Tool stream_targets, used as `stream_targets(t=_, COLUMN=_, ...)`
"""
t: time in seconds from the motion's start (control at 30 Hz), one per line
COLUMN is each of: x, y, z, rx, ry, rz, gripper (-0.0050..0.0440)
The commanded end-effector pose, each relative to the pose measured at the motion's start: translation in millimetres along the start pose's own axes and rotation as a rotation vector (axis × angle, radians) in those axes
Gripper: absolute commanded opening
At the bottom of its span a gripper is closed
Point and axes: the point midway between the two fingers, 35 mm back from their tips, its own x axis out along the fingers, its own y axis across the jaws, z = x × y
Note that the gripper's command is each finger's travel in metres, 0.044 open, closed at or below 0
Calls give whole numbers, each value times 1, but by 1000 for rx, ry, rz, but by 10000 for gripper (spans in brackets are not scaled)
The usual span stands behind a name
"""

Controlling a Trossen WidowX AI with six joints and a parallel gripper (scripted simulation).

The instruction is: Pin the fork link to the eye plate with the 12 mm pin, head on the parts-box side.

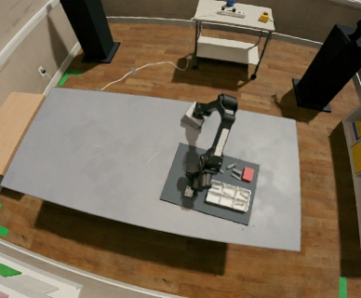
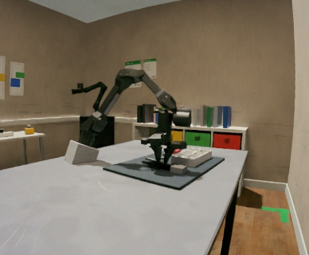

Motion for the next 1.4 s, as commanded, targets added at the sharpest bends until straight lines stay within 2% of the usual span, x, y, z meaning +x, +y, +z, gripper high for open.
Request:
stream_targets(t=0.0, x=-11, y=3, z=-4, rx=-11, ry=6, rz=35, gripper=140)
stream_targets(t=1.37, x=-15, y=7, z=-16, rx=-11, ry=8, rz=46, gripper=140)
